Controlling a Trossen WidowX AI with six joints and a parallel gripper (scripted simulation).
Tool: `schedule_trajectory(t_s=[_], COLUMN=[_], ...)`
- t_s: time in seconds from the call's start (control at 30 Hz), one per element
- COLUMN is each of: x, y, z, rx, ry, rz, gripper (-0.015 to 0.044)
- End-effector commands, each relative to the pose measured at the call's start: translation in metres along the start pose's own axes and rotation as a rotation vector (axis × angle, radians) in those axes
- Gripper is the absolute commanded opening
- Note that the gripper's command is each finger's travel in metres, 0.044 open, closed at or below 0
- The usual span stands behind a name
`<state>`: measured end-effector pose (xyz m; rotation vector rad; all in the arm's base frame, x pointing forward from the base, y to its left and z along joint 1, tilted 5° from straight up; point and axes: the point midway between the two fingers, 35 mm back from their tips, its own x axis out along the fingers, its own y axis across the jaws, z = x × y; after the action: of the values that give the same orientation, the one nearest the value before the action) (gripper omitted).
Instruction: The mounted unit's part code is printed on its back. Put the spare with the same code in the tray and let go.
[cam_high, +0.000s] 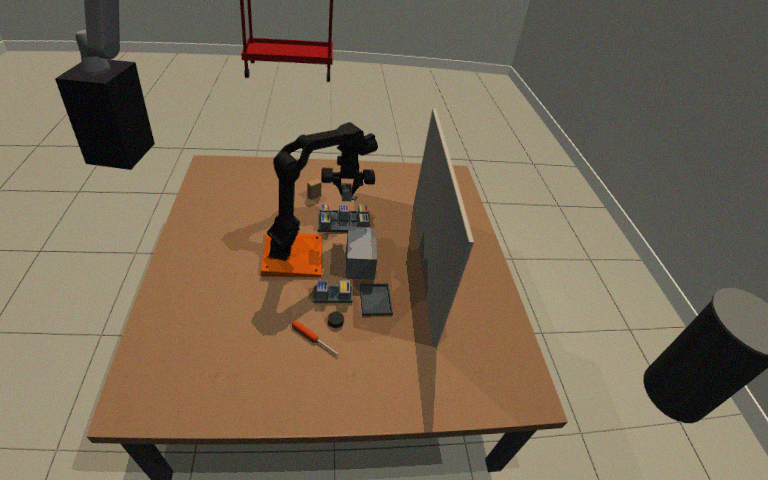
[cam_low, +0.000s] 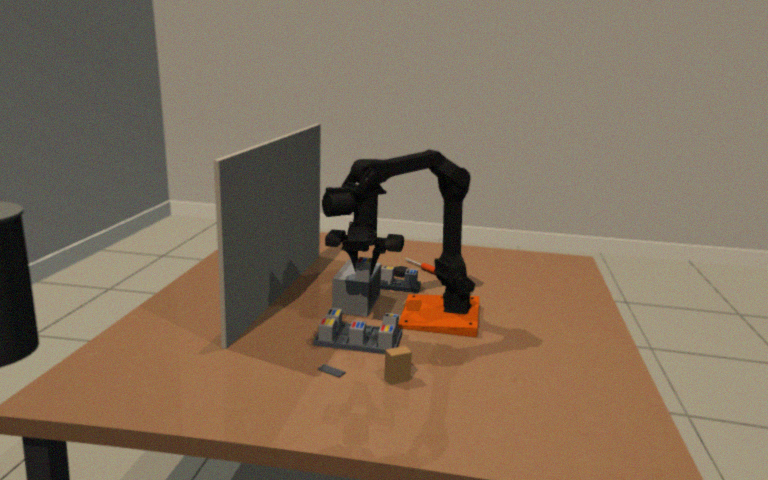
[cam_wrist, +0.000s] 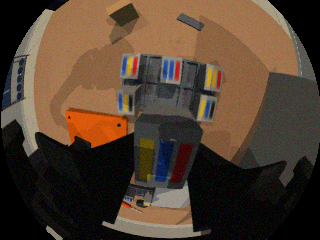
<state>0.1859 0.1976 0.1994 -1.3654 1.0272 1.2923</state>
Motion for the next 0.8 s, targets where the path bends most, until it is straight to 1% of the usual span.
schedule_trajectory(t_s=[0.0, 0.23, 0.77], x=[-0.007, -0.007, -0.009], y=[0.0, -0.018, -0.067], z=[-0.002, -0.017, -0.078], rx=[0.0, 0.031, 0.074], ry=[-0.003, -0.004, -0.001], rz=[-0.01, -0.021, -0.032], gripper=[0.0, 0.0, 0.0])
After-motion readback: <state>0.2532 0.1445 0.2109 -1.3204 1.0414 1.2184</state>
